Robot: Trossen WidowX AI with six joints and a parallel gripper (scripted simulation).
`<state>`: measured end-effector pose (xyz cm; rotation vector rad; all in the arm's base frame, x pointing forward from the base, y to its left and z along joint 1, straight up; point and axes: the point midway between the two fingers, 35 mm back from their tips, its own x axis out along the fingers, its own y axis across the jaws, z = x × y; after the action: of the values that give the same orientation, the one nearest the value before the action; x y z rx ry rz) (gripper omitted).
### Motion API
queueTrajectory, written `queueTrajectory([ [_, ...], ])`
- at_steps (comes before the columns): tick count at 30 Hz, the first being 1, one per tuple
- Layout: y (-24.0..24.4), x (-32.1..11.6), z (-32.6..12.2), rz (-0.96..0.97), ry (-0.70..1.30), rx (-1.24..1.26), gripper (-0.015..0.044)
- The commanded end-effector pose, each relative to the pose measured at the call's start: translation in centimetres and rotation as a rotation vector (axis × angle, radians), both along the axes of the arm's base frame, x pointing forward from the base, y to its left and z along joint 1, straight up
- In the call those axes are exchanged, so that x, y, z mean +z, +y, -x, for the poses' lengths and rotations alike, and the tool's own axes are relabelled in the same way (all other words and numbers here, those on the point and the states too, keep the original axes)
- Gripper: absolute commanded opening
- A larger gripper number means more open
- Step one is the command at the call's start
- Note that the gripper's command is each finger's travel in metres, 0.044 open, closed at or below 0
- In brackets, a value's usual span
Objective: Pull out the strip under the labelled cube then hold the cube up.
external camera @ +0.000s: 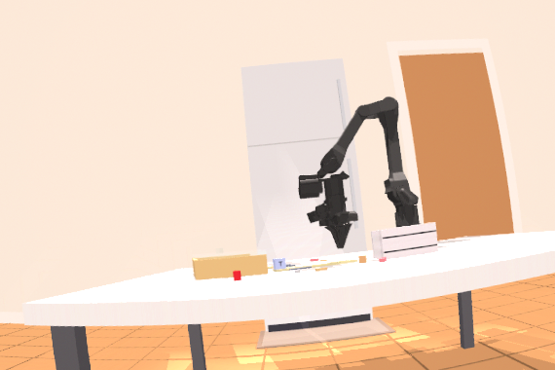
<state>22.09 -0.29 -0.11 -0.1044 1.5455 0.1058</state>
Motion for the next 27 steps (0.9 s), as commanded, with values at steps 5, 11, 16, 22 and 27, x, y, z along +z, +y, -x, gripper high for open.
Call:
queueTrajectory([
  [5,0.5,0.5,-3.0,0.004,-0.004,0.016,0.0289],
  [11,0.9,0.8,-5.2,0.004,-0.006,0.016,0.0440],
  [16,1.2,1.1,-7.0,0.003,-0.007,0.016,0.0440],
  [22,1.6,1.5,-9.2,0.003,-0.009,0.016,0.0440],
  [27,1.8,1.8,-11.0,0.003,-0.011,0.016,0.0440],
])
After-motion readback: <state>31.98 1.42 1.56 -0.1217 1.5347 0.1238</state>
